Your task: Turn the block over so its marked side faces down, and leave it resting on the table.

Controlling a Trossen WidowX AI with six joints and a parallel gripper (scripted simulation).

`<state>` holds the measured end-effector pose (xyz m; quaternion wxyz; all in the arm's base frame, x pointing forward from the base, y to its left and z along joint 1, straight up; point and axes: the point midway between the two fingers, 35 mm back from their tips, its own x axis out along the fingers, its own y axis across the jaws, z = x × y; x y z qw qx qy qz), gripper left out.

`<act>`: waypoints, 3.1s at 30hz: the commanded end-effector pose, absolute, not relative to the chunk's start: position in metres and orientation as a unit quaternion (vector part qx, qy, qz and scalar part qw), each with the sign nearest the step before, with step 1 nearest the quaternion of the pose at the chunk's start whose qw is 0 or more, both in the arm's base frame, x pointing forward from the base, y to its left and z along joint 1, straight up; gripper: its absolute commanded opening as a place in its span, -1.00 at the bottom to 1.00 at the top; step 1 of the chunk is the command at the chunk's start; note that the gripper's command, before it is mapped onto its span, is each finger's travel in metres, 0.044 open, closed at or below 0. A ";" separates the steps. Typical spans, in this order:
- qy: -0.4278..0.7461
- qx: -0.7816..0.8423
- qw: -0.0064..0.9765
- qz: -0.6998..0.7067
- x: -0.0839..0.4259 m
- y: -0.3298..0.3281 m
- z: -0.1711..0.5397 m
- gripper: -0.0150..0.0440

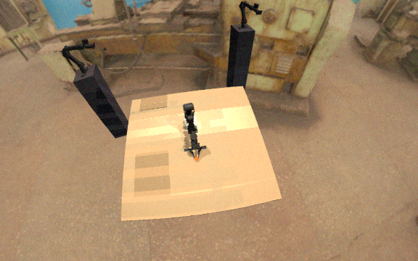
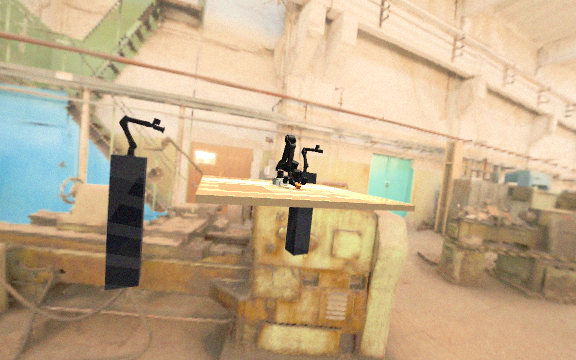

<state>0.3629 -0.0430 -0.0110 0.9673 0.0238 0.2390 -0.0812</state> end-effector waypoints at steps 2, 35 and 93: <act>0.238 0.021 0.968 -0.083 0.363 -0.044 -0.010 0.22; 0.238 0.021 0.968 -0.083 0.363 -0.044 -0.010 1.00; 0.676 0.057 0.732 -0.062 0.380 -0.045 0.078 1.00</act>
